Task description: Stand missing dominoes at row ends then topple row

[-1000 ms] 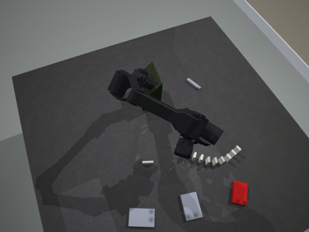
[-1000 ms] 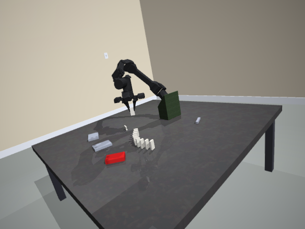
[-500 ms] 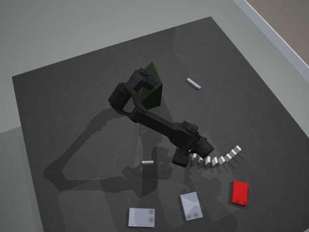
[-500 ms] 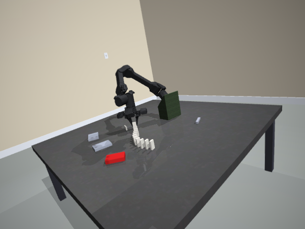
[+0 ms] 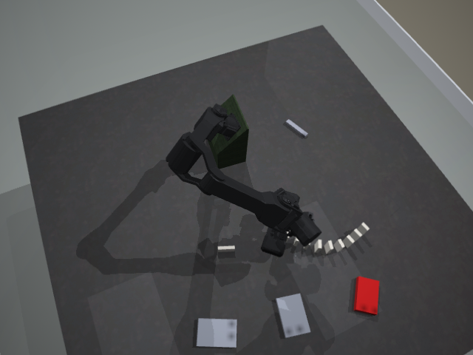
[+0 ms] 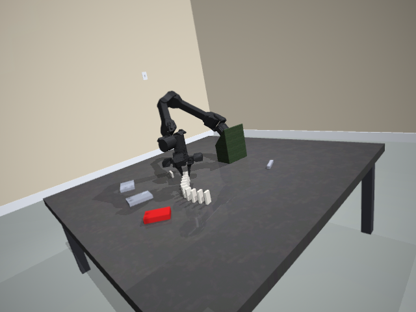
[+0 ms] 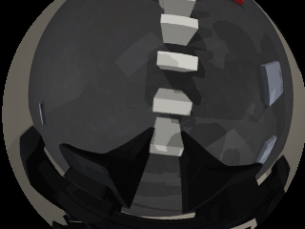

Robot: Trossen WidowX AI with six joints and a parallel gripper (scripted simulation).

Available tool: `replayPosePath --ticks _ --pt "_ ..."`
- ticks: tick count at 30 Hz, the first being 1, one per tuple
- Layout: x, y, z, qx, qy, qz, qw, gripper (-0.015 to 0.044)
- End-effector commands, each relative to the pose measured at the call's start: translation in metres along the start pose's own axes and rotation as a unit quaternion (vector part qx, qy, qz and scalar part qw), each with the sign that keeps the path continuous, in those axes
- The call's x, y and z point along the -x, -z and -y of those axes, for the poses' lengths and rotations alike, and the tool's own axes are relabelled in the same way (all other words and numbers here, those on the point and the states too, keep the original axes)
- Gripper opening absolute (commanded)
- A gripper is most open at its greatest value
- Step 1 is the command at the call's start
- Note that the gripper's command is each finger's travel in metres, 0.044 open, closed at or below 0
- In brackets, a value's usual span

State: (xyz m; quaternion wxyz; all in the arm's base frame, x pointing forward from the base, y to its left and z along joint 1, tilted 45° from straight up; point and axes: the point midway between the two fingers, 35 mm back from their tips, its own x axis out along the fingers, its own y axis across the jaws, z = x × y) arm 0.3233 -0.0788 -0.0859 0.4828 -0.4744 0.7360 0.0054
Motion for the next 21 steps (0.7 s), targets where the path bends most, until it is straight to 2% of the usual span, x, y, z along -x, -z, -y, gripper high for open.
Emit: replayPosePath --ticks 1,13,17,21 --pt "-0.001 0.001 -0.001 0.003 0.000 -0.002 1.000 0.0133" --pt "-0.001 0.001 -0.001 0.003 0.000 -0.002 1.000 0.0440" --pt "0.010 -0.002 0.001 0.003 0.000 -0.001 1.000 0.0440" --pt "0.081 -0.007 0.002 0.002 -0.003 0.003 1.000 0.0440"
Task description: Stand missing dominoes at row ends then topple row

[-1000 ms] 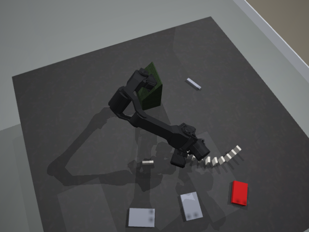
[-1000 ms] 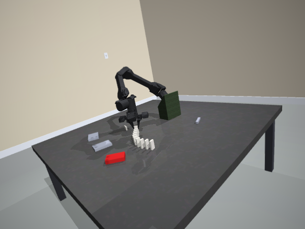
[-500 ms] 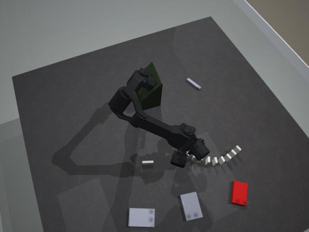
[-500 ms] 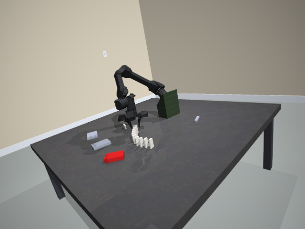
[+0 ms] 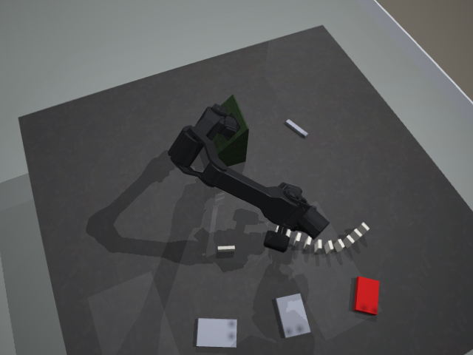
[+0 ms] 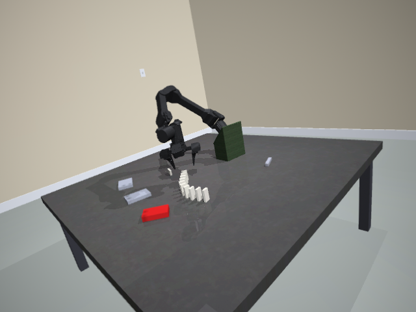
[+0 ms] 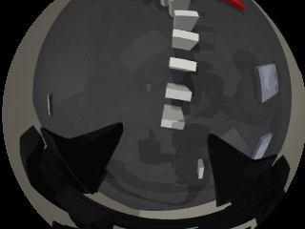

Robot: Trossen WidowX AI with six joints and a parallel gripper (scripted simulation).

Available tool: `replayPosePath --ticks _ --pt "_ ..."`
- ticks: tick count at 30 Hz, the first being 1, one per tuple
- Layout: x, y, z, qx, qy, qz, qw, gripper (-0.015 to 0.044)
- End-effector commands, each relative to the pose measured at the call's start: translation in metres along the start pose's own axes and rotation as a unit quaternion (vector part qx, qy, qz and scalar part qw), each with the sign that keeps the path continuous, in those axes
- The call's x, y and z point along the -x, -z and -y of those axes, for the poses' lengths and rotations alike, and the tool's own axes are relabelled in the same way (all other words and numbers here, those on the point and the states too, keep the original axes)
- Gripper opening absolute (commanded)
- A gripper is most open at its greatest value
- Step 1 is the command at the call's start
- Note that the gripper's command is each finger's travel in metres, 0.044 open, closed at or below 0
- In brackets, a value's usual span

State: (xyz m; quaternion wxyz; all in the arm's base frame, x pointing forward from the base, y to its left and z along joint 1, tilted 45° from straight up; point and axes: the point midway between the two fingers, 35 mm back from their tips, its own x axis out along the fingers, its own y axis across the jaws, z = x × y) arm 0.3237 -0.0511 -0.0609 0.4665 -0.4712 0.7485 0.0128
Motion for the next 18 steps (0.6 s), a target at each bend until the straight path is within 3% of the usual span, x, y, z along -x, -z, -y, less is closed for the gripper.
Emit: replayPosePath --ticks 1,4,11,18 --pt "0.064 -0.004 0.003 -0.010 0.009 0.017 1.000 0.0440" --pt "0.093 0.002 0.001 -0.011 0.010 0.016 1.000 0.0440" --pt "0.092 0.003 0.002 -0.007 0.010 0.016 1.000 0.0440" --pt "0.043 0.065 0.066 0.117 0.010 0.020 0.993 0.0440"
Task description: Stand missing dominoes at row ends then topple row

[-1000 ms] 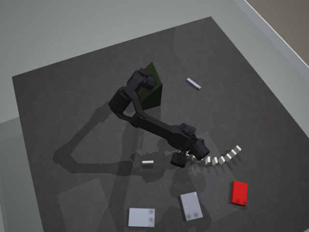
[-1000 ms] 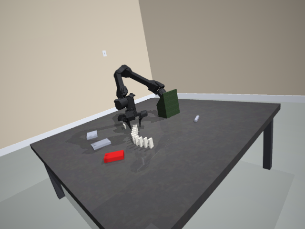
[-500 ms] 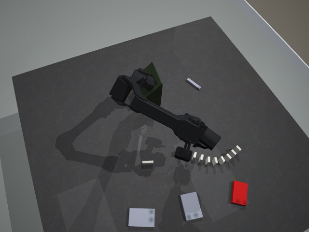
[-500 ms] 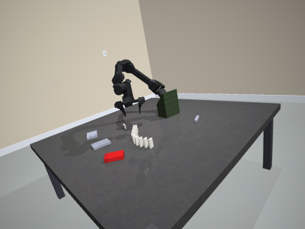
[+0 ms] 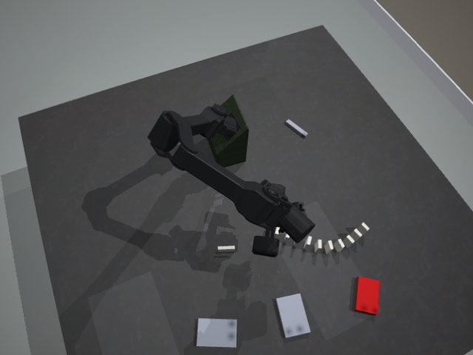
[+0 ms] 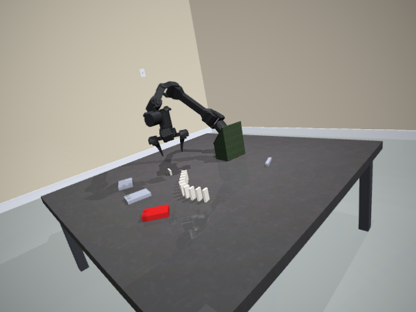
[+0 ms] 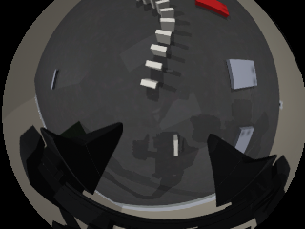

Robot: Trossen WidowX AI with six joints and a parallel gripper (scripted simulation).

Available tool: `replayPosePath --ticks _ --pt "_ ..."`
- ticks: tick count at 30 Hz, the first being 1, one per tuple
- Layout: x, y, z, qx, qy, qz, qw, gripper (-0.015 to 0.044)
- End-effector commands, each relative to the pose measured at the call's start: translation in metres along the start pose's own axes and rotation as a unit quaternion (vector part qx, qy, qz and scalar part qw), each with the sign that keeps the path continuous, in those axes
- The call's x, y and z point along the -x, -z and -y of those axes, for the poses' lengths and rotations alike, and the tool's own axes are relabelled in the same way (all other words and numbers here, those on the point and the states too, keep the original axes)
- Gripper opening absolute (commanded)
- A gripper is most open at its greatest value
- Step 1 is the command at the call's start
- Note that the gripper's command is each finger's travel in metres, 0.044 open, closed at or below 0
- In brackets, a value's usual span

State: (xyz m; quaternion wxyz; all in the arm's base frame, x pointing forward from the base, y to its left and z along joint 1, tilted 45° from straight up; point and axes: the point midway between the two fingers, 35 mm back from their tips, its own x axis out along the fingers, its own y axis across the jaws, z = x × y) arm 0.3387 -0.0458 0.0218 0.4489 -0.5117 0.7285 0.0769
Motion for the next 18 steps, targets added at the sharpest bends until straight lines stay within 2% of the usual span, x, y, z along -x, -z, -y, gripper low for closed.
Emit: replayPosePath --ticks 1,4,12,18 --pt "-0.027 0.049 0.024 0.061 0.000 -0.007 0.998 0.0440" --pt "-0.043 0.082 0.035 0.104 0.002 -0.016 0.994 0.0440" --pt "-0.046 0.085 0.035 0.107 0.002 -0.017 0.994 0.0440" --pt "-0.096 0.087 0.033 0.108 0.001 -0.017 0.994 0.0440"
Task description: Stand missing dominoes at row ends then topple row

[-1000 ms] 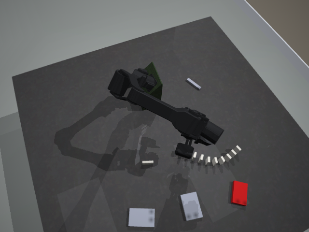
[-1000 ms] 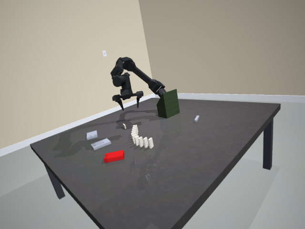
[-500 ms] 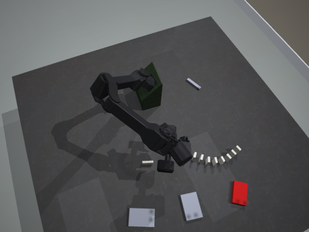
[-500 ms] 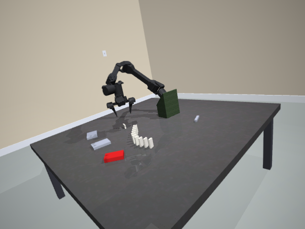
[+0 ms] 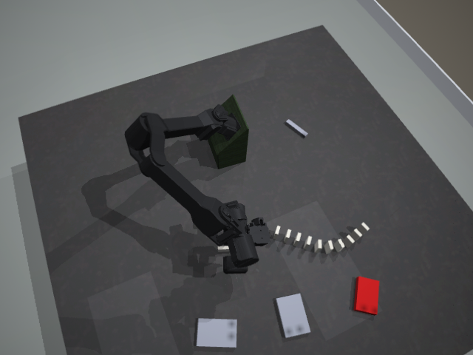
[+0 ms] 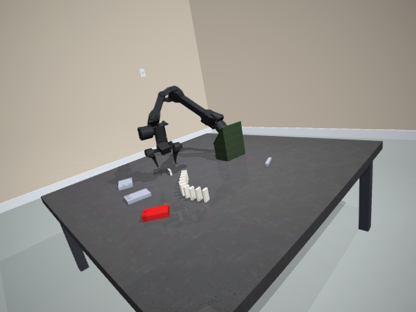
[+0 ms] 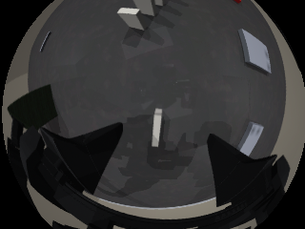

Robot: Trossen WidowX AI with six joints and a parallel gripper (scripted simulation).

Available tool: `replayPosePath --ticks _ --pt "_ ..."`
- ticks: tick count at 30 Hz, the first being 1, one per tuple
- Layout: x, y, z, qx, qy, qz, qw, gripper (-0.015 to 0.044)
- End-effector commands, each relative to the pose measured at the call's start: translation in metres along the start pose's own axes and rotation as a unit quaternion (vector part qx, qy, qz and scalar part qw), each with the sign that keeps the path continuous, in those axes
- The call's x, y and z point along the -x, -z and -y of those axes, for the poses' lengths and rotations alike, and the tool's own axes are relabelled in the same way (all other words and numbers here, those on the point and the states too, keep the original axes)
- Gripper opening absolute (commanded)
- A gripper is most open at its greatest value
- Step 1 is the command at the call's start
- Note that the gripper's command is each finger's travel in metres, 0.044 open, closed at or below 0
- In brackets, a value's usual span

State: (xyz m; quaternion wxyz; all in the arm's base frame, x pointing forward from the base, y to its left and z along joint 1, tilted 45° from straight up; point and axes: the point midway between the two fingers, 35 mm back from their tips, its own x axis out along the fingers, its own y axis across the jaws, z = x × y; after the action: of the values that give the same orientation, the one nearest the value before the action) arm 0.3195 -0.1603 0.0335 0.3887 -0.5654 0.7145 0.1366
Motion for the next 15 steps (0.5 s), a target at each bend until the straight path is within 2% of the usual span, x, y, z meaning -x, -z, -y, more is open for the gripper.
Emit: replayPosePath --ticks 1,15 --pt "-0.033 0.002 -0.011 0.009 -0.014 -0.005 1.000 0.0440" --pt "-0.052 0.004 -0.011 0.008 -0.013 -0.006 1.000 0.0440"
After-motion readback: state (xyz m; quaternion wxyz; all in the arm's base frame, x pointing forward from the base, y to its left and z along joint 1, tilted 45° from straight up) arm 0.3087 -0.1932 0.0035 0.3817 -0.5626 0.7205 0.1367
